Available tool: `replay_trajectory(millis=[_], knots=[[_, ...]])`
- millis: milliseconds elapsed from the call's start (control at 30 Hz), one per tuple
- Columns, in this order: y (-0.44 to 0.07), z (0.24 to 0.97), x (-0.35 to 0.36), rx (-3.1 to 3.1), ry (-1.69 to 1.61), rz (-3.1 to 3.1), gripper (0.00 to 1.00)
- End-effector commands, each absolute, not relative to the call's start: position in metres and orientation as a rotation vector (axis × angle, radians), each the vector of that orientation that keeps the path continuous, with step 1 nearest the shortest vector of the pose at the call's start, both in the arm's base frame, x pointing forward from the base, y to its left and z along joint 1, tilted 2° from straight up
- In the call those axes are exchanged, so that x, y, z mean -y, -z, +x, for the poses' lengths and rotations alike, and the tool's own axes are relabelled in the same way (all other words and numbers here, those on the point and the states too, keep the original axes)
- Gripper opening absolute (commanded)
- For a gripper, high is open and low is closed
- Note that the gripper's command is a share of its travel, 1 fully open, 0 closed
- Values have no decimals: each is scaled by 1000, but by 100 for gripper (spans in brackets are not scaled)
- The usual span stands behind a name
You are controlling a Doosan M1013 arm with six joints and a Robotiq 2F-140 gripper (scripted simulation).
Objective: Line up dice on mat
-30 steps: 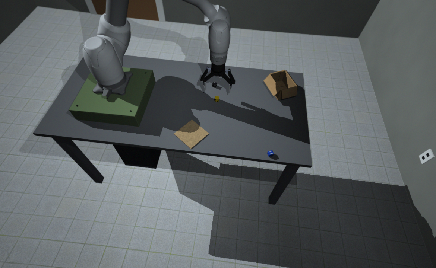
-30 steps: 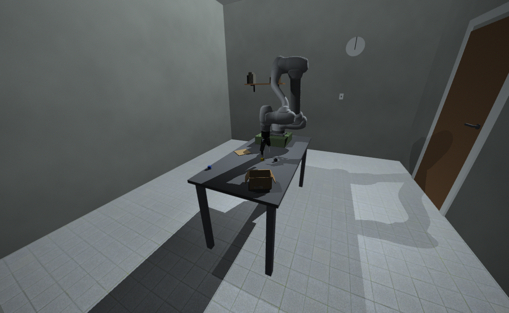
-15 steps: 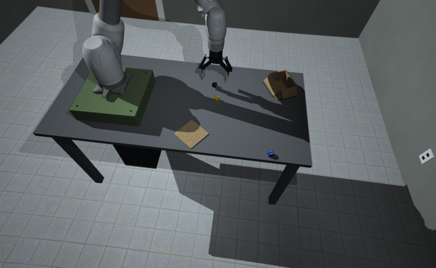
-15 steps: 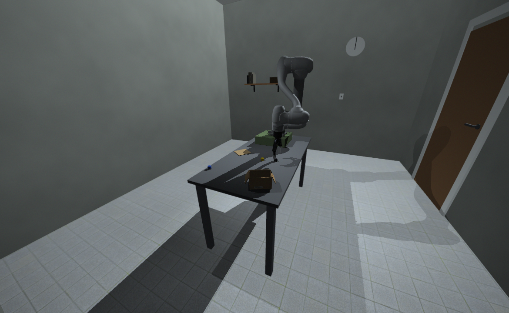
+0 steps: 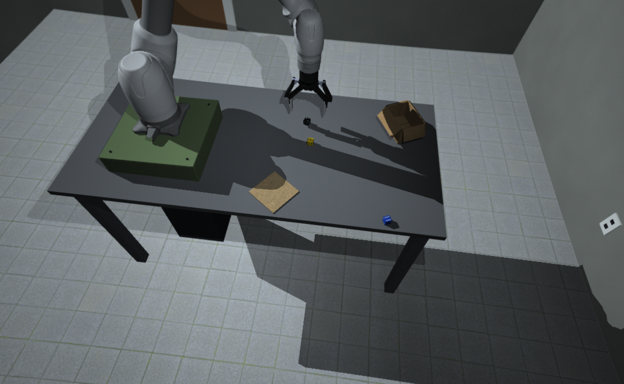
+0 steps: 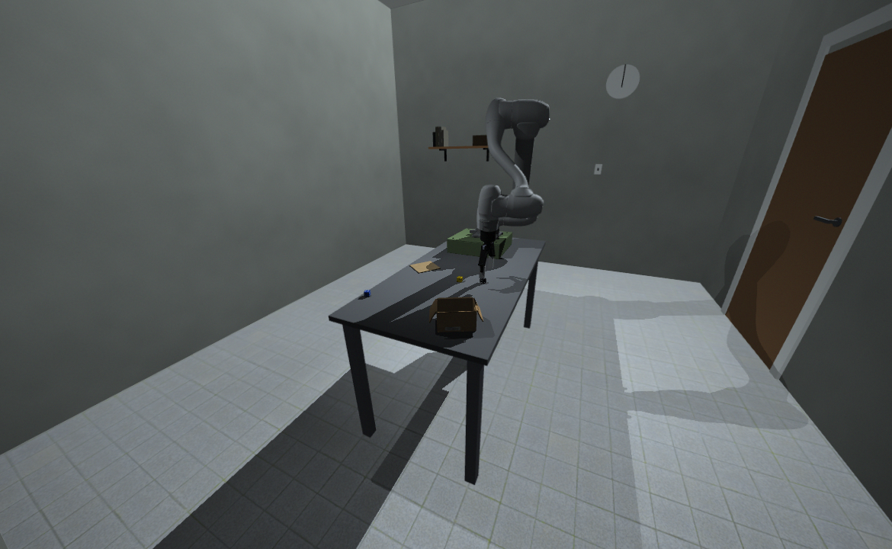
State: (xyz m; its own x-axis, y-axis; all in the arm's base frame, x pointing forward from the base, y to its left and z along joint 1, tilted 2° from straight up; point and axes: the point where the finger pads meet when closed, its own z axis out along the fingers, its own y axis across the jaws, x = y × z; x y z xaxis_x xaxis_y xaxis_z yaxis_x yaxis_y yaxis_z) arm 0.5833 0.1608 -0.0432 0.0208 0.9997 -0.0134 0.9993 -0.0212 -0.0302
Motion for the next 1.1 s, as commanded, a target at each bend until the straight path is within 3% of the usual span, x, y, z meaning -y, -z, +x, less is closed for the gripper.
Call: replay_trajectory(millis=[0,1067], knots=[[43,584,-161,2189,-46,-2236,100],[34,584,-161,2189,-46,-2236,100]])
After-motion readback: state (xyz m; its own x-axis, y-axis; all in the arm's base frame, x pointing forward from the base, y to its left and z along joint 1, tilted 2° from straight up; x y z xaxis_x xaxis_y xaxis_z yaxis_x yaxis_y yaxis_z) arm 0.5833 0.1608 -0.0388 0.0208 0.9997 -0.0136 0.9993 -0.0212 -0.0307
